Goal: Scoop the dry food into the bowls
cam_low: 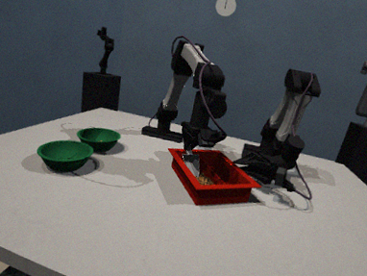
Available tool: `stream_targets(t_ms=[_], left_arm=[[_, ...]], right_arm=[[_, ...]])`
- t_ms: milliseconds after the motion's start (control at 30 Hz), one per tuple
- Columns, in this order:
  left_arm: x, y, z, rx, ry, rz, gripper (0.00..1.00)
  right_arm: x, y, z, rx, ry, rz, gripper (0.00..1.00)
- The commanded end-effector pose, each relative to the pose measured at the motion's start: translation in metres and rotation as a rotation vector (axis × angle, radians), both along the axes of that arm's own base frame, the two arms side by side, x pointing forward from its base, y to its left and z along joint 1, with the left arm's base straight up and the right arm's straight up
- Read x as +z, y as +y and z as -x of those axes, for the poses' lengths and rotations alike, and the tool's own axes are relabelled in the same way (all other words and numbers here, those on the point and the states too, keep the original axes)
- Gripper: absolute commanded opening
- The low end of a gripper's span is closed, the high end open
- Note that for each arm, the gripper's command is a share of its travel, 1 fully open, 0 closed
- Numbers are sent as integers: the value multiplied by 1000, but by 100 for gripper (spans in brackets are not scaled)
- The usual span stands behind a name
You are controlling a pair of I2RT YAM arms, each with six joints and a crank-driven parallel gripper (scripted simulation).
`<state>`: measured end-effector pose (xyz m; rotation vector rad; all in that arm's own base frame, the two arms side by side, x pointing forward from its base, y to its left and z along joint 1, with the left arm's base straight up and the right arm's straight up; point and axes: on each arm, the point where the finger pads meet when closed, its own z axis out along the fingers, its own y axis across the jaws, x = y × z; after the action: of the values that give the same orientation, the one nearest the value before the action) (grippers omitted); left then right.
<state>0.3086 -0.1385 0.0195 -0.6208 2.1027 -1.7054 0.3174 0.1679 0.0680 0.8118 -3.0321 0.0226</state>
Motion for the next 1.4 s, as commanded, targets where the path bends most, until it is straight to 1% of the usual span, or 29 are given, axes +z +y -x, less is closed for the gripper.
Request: stream_targets(t_ms=[0, 33, 67, 100, 233, 400, 433, 500, 600, 633, 667, 733, 767, 800, 867, 900, 933, 967, 1000, 1033, 1067, 1100, 1167, 1200, 1233, 1267, 1300, 1333, 1367], left_arm=[[11, -2, -7, -3, -55, -16, 27], [11, -2, -7, -3, -55, -16, 27], [11, -2, -6, 5, -26, -6, 27], [14, -3, -9, 1, -34, -5, 27], [18, -2, -12, 4, -48, -11, 27], [24, -5, -10, -11, -44, 0, 27], [25, -6, -11, -11, -47, 0, 27], [28, -7, -11, -12, -52, 0, 27], [30, -7, -10, -24, -67, 2, 27], [28, -7, -11, -10, -44, -1, 27], [30, -8, -13, -9, -50, -2, 27], [33, -10, -11, -23, -55, 3, 27], [35, -10, -10, -29, -67, 4, 27], [33, -5, -12, -15, -79, -2, 27], [34, -3, -13, -11, -81, -3, 27], [32, -9, -13, -6, -50, -4, 27], [33, -9, -14, -5, -50, -3, 27], [35, -10, -14, -10, -56, -2, 27], [35, -10, -14, -7, -55, -3, 27], [36, -10, -14, -8, -55, -3, 27], [38, -11, -14, -13, -57, -1, 27], [41, -12, -12, -30, -77, 3, 27], [41, -12, -12, -30, -77, 3, 27], [37, -11, -13, -7, -47, -2, 27], [39, -12, -14, -9, -51, -2, 27], [41, -13, -14, -14, -55, 0, 27], [41, -13, -15, -9, -58, -2, 27], [42, -13, -15, -9, -57, -1, 27], [43, -14, -15, -13, -57, 0, 27]], right_arm=[[27, 6, -13, -1, -95, -47, 0], [27, 6, -13, -1, -95, -47, 0], [24, 6, -12, 3, -85, -45, 0], [28, 5, -14, 1, -97, -52, 0], [28, 9, -12, 11, -96, -55, 0], [28, 11, -11, 16, -92, -62, 0], [28, 5, -14, 5, -90, -65, 0], [29, 5, -9, 8, -66, -68, 0], [29, 5, -13, 3, -83, -69, 0], [17, 5, -7, 25, -3, -96, 0], [28, 7, -8, -5, -58, -82, 0], [29, 2, -11, 20, -54, -91, 0], [24, 3, -11, 20, -36, -91, 0], [29, 7, -11, 11, -69, -84, 0], [29, 8, -12, 4, -72, -90, 0], [29, 8, -12, 3, -72, -90, 0], [10, 2, -9, 36, 24, -97, 0], [28, 9, -9, 4, -58, -93, 0], [13, 10, -6, 6, -4, -75, 0], [23, 4, -10, 16, -29, -96, 0], [11, 4, -9, 14, 10, -86, 0], [16, 4, -10, 12, -9, -86, 0], [16, 4, -10, 12, -9, -86, 0], [7, 4, -8, 26, 52, -129, 0], [16, 7, -11, -8, -3, -112, 0], [5, 4, -9, -11, 33, -91, 0], [21, 2, -16, 24, -24, -126, 0], [5, 0, -11, 19, 43, -103, 0], [19, 1, -12, 18, 10, -125, 0]])
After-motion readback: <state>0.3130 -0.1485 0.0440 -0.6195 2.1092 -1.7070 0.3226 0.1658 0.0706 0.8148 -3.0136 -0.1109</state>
